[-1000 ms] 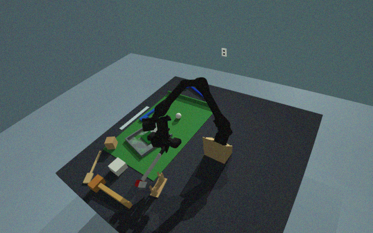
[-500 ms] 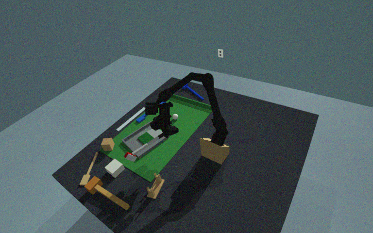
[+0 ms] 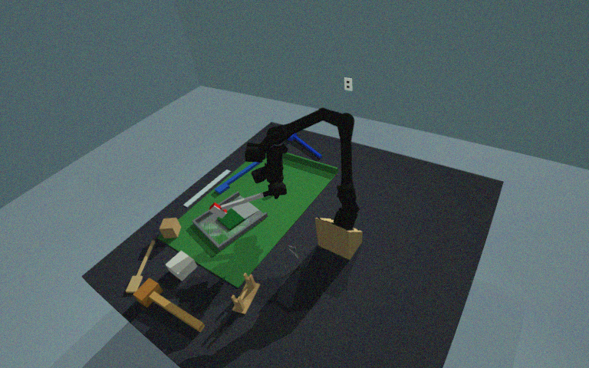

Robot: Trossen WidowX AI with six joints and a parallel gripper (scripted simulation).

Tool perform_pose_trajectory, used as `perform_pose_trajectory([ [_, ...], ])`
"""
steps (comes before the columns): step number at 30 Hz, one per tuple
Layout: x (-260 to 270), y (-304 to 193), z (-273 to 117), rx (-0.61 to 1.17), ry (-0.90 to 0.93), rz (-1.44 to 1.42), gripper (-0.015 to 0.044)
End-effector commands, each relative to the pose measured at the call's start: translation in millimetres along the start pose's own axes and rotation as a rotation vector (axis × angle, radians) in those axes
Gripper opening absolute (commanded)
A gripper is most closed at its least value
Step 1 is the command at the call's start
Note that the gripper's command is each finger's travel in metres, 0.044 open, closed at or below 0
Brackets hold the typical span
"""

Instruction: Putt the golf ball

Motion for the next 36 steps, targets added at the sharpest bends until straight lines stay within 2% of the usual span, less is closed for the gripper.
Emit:
perform_pose_trajectory([
  [1,-18.3,-21.6,-6.6,0.005,-0.02,0.137,0.0],
  [14,-61.2,-95.1,-19.9,0.041,-0.093,0.557,0.0],
  [27,-80.8,-173.7,-30.7,0.078,-0.186,0.967,0.0],
  [36,-81.8,-178.1,-27.3,0.079,-0.191,0.989,0.0],
])
Point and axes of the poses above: the point midway between the two fingers, 35 mm back from their tips, its own z axis out along the fingers, its own x axis across the jaws, y = z × x, the point moved 3 cm from there along -z, back along the fingers
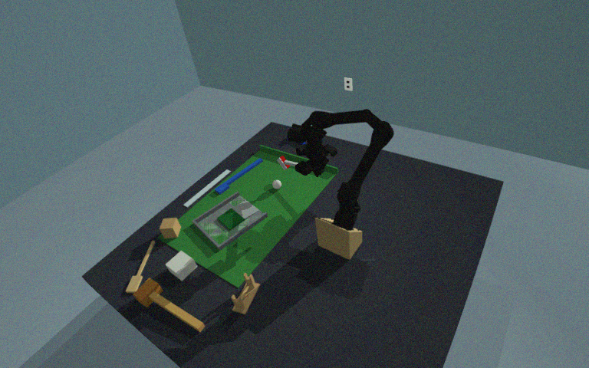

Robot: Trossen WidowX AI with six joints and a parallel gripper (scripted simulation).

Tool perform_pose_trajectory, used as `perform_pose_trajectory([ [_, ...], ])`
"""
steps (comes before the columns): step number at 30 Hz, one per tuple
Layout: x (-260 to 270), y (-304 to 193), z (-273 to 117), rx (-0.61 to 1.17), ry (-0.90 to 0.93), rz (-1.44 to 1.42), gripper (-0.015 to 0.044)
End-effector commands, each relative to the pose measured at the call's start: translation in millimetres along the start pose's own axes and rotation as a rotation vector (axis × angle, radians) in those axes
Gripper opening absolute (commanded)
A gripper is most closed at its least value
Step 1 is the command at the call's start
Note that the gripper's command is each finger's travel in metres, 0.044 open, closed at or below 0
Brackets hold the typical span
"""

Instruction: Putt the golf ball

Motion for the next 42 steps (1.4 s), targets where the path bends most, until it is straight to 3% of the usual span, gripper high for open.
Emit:
perform_pose_trajectory([
  [1,-2.4,-0.6,5.4,-0.006,-0.004,0.018,0.0],
  [10,-3.1,-1.0,37.7,-0.007,-0.006,0.018,0.0],
  [42,-3.5,-1.1,65.3,-0.004,-0.011,0.021,0.0],
])
Point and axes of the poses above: the point midway between the two fingers, 35 mm back from their tips, its own z axis out along the fingers, its own x axis across the jaws, y = z × x, the point moved 3 cm from there along -z, back along the fingers
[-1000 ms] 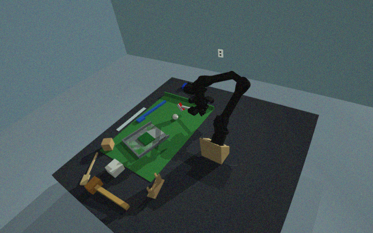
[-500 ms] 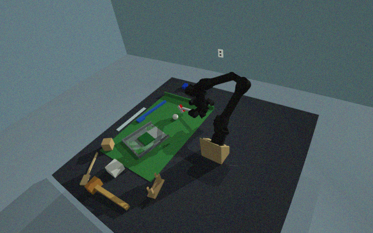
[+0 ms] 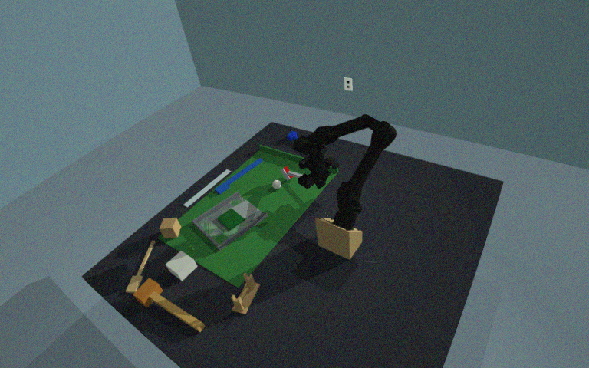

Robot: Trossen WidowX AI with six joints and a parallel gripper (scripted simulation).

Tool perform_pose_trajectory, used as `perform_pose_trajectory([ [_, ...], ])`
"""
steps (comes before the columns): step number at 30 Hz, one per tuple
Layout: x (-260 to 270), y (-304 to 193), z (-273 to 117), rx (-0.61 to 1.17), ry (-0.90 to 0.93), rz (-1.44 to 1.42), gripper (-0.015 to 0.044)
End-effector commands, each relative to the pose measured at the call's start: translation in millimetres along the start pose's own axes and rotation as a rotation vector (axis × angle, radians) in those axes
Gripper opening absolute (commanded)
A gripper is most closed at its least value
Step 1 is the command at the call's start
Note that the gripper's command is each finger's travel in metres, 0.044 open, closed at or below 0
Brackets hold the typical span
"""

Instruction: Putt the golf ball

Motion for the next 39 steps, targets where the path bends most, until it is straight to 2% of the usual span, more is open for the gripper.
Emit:
perform_pose_trajectory([
  [1,0.1,0.2,-0.5,-0.001,0.0,0.001,0.0],
  [12,-29.6,0.6,2.2,-0.006,0.001,0.0,0.0],
  [21,-24.4,0.6,3.4,0.002,0.004,-0.005,0.0],
  [31,101.0,1.2,2.1,-0.002,0.012,-0.001,0.0],
  [39,109.6,-0.3,-6.7,-0.004,0.01,-0.001,0.0],
])
Point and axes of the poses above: the point midway between the two fingers, 35 mm back from their tips, its own z axis out along the fingers, its own x axis across the jaws, y = z × x, the point moved 3 cm from there along -z, back along the fingers
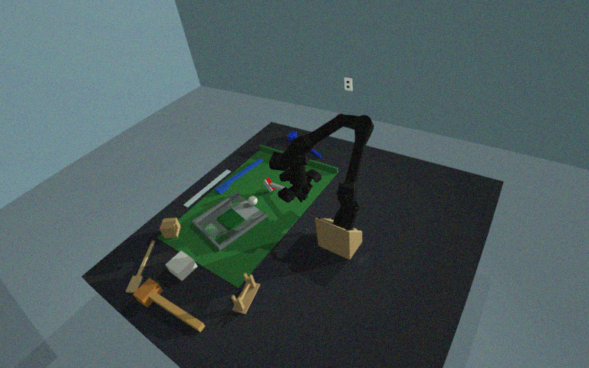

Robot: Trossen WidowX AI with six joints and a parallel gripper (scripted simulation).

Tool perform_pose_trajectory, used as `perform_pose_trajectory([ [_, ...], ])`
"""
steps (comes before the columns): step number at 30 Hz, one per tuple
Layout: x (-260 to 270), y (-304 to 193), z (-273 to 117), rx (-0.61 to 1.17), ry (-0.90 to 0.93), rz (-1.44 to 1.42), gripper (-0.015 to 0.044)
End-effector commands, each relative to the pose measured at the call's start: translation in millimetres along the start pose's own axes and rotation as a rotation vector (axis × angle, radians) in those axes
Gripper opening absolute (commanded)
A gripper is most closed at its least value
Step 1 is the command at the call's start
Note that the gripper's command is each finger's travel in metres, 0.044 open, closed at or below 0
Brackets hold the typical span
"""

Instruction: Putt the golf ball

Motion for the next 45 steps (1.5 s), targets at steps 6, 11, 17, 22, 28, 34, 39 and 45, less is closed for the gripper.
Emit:
perform_pose_trajectory([
  [6,4.9,1.2,-37.5,-0.003,0.001,0.003,0.0],
  [11,4.0,-0.1,-57.8,-0.002,-0.002,0.003,0.0],
  [17,4.6,0.3,-49.5,-0.002,-0.001,-0.003,0.0],
  [22,4.6,0.3,-49.5,-0.002,-0.001,-0.003,0.0],
  [28,4.6,0.3,-49.5,-0.002,-0.001,-0.003,0.0],
  [34,4.6,0.3,-49.5,-0.002,-0.001,-0.003,0.0],
  [39,4.6,0.3,-49.5,-0.002,-0.001,-0.003,0.0],
  [45,4.6,0.3,-49.5,-0.002,-0.001,-0.003,0.0],
])
Point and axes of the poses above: the point midway between the two fingers, 35 mm back from their tips, its own z axis out along the fingers, its own x axis across the jaws, y = z × x, the point moved 3 cm from there along -z, back along the fingers
